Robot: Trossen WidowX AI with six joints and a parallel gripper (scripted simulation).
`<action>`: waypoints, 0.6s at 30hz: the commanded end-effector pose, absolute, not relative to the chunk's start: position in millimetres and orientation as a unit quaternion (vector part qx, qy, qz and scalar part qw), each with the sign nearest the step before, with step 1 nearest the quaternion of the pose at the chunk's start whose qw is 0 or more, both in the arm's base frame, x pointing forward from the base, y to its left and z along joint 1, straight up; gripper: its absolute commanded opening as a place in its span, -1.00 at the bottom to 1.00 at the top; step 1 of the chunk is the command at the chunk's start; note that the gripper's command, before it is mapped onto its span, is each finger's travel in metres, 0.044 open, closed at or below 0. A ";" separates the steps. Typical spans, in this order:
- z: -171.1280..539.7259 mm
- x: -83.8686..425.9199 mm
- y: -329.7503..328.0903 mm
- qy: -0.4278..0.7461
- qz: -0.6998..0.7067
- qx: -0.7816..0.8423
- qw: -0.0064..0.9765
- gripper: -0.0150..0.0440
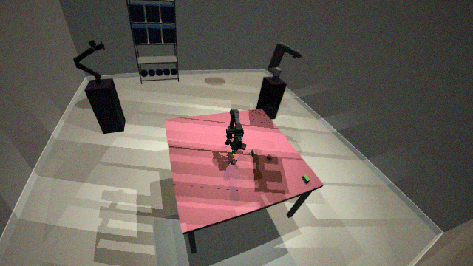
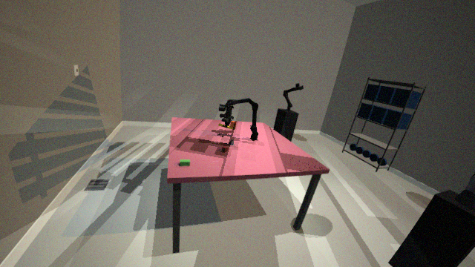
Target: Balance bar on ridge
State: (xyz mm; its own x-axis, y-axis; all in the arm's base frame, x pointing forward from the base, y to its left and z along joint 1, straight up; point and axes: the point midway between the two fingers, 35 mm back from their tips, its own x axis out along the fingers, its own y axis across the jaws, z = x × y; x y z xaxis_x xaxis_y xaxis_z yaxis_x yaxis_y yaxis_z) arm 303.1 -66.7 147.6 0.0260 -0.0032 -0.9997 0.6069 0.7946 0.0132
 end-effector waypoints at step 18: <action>151.1 324.4 9.2 0.618 -0.319 0.330 0.638 -0.49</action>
State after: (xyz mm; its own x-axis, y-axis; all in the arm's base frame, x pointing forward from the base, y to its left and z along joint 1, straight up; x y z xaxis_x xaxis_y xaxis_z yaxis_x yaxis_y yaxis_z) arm 321.2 -3.5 148.5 0.0264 0.0020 -0.9996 0.7873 0.6162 0.0221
